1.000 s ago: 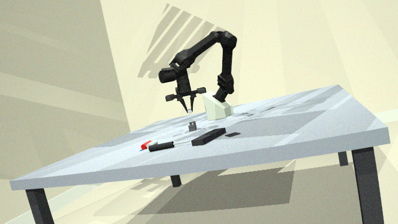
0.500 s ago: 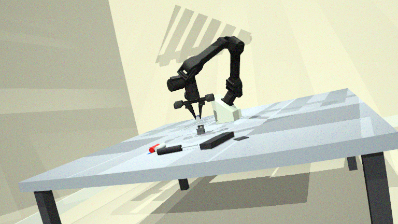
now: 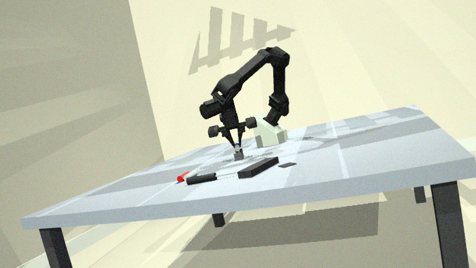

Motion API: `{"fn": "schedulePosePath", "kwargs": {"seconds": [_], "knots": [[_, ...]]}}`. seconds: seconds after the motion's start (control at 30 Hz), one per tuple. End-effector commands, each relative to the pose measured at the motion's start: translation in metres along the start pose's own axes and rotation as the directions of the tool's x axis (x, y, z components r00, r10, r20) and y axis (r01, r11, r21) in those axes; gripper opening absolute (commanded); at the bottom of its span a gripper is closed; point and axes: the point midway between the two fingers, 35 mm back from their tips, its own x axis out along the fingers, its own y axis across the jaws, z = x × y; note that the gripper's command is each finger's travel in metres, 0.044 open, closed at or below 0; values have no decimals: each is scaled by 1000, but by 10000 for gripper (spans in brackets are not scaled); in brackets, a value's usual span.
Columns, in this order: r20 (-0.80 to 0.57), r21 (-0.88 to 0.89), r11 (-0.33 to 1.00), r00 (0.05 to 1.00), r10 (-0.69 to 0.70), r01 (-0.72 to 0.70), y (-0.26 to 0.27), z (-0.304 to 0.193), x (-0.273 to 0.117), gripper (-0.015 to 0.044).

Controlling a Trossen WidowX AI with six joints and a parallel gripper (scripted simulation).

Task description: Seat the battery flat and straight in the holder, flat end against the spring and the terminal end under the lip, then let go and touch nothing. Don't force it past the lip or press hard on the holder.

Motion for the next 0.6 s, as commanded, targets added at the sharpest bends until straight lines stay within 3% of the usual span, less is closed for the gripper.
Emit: {"fn": "schedulePosePath", "kwargs": {"seconds": [0.0,0.57], "knots": [[36,1,1000,999,-1,1,1,-3,3,61],[174,0,1000,985,-5,5,1,-10,11,61]]}}
